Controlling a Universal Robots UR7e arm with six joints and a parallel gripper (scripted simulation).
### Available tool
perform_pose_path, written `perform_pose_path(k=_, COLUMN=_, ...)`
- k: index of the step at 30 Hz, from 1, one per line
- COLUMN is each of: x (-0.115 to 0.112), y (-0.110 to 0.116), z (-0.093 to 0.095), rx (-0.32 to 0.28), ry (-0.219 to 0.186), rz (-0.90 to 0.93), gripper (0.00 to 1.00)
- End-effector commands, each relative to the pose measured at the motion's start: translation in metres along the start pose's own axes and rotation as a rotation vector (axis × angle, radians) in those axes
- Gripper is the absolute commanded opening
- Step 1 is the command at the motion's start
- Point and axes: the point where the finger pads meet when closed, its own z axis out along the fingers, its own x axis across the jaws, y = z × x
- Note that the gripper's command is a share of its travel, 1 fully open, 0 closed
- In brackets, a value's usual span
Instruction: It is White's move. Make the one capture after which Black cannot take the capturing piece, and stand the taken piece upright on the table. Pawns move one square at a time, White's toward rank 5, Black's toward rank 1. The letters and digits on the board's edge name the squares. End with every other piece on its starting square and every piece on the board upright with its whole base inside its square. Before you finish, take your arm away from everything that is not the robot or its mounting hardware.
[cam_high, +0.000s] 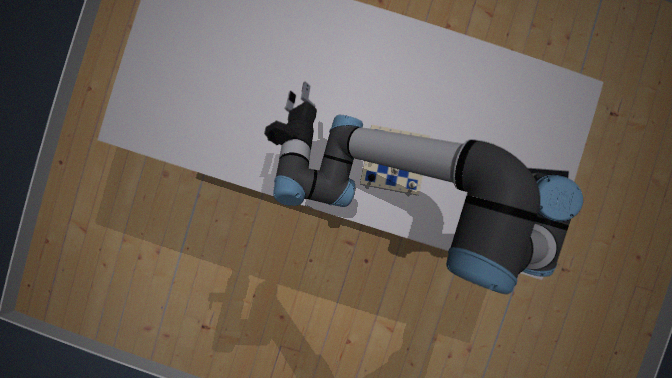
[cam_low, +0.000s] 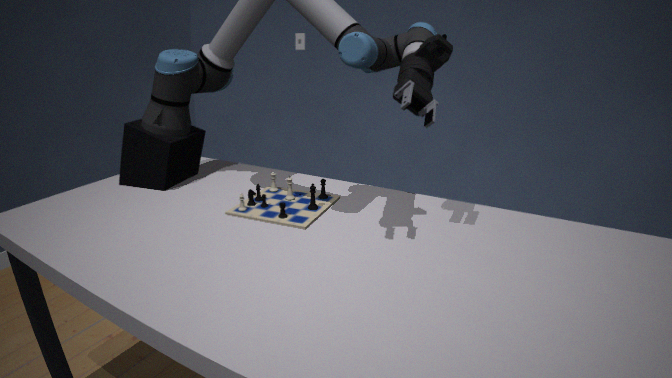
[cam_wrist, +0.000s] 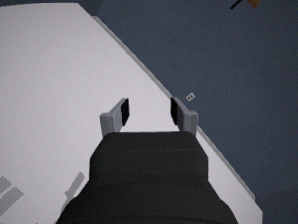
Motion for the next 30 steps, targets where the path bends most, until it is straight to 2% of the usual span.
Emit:
perform_pose_path(k=1, x=0.0005, y=-0.0010, z=-0.0006, rx=0.001, ry=0.000, rz=0.002, gripper=1.00)
perform_pose_path(k=30, x=0.0023, y=-0.0001, z=0.0008, rx=-0.005, ry=-0.002, rz=0.015, gripper=1.00)
